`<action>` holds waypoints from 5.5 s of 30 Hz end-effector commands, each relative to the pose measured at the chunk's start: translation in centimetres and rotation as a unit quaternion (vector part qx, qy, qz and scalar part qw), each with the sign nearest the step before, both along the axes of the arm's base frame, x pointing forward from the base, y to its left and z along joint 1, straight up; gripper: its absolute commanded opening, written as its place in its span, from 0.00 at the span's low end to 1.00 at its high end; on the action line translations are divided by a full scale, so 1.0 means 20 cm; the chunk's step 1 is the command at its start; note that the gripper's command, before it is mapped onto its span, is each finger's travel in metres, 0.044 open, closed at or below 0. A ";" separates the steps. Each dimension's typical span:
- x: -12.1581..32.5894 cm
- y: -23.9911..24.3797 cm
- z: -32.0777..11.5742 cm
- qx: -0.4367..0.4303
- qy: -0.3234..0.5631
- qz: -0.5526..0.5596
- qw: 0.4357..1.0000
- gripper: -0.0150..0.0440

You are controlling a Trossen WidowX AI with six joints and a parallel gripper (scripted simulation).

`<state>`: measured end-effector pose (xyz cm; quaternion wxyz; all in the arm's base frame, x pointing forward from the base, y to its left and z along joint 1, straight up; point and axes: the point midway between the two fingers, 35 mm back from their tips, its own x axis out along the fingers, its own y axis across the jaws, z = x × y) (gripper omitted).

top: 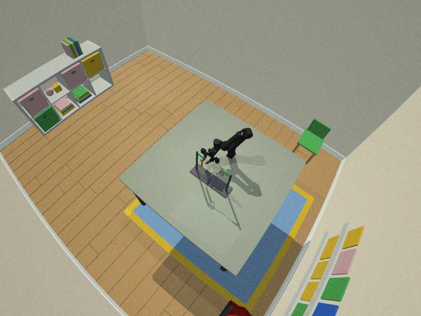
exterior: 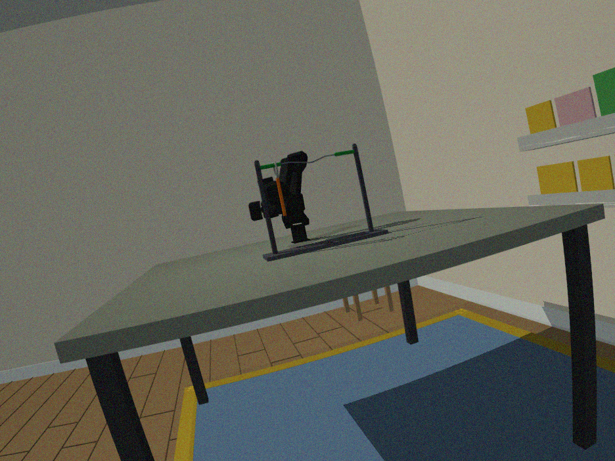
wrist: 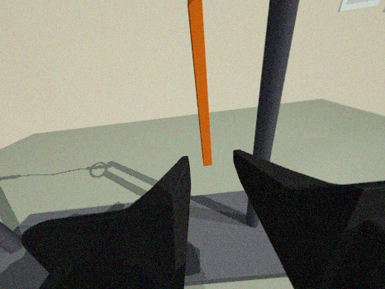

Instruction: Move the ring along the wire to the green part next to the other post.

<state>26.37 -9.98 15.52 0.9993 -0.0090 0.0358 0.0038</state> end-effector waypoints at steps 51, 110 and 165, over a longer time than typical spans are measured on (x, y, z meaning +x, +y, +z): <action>0.33 0.01 -0.03 0.003 -0.002 -0.003 1.000 0.53; 0.33 0.01 0.05 0.003 -0.003 -0.001 1.000 0.00; 0.33 0.21 0.05 -0.055 -0.006 0.011 0.998 0.00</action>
